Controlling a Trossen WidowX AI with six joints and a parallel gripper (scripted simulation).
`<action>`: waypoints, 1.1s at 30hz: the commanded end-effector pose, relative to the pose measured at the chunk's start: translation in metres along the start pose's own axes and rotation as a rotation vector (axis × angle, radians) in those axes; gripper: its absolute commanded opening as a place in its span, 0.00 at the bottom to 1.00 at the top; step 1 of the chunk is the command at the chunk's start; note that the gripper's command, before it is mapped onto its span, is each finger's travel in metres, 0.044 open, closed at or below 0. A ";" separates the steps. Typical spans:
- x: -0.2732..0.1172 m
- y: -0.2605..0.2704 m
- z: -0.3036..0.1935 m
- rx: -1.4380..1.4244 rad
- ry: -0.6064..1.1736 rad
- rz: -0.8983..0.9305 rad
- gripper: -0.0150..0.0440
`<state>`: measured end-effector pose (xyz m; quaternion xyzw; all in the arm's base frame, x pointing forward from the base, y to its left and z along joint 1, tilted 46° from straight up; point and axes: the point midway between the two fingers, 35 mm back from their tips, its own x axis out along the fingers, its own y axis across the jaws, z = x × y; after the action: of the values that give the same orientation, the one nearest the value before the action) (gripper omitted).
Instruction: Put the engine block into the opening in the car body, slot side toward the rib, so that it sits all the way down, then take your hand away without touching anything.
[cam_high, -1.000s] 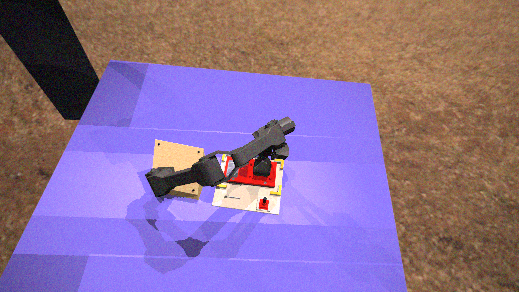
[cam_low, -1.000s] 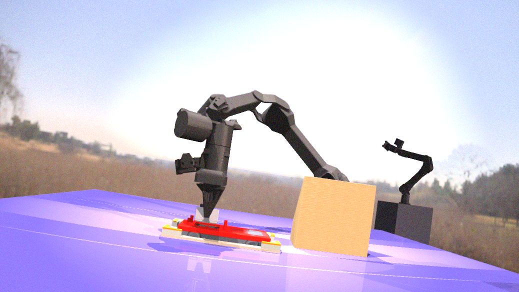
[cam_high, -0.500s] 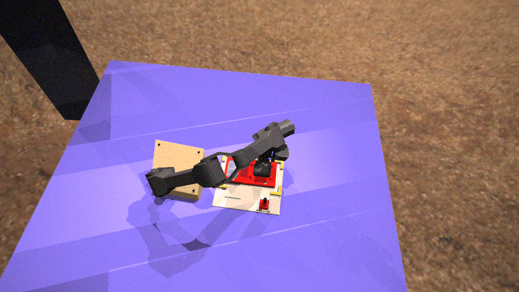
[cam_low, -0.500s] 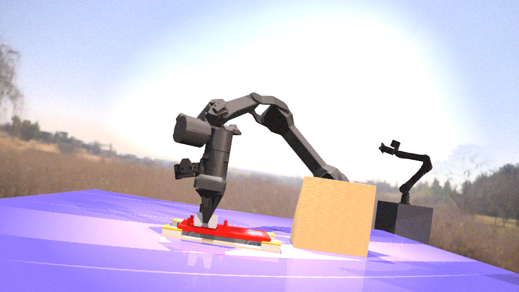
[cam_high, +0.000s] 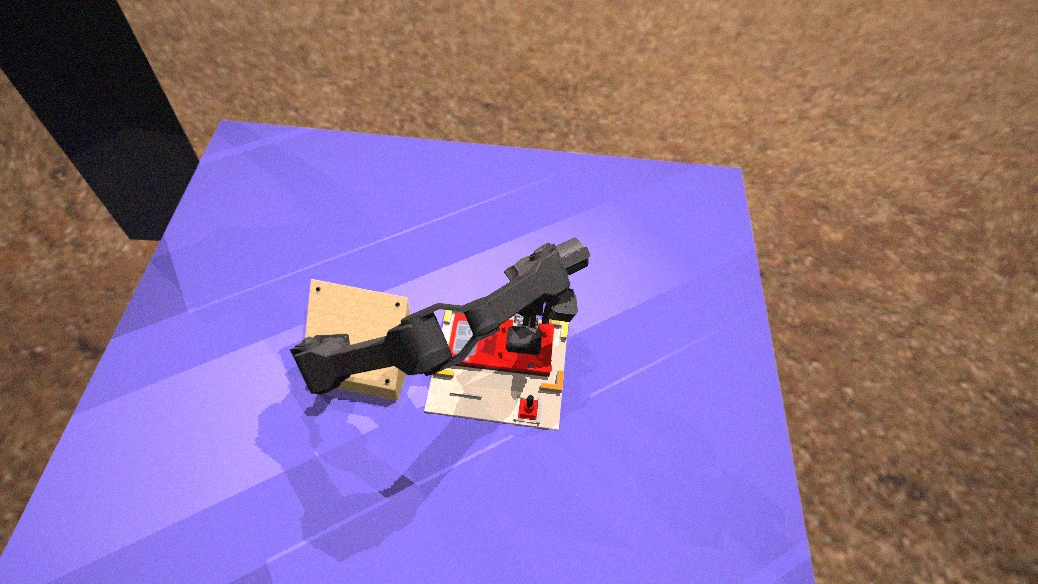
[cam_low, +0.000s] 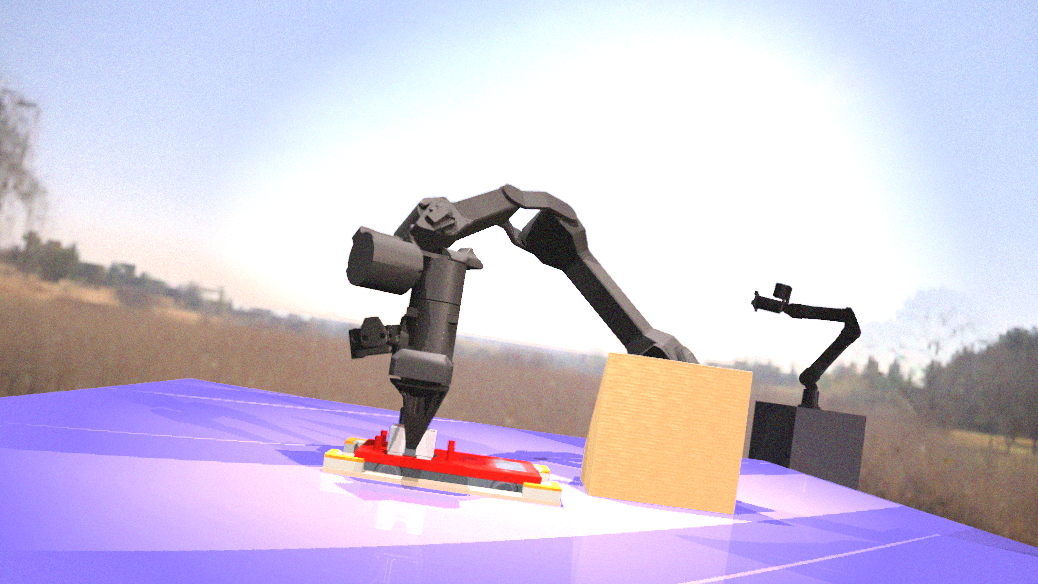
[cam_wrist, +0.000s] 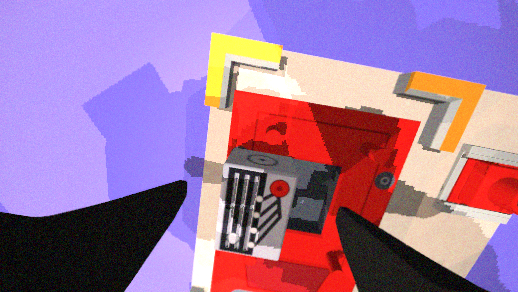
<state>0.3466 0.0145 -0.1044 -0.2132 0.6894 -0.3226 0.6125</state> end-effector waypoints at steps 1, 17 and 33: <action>-0.009 0.001 0.001 0.004 -0.003 -0.001 1.00; -0.041 0.002 0.001 -0.006 -0.008 -0.006 1.00; -0.034 0.004 0.001 0.005 -0.002 -0.001 1.00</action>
<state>0.3564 0.0475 -0.0777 -0.2117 0.6848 -0.3243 0.6173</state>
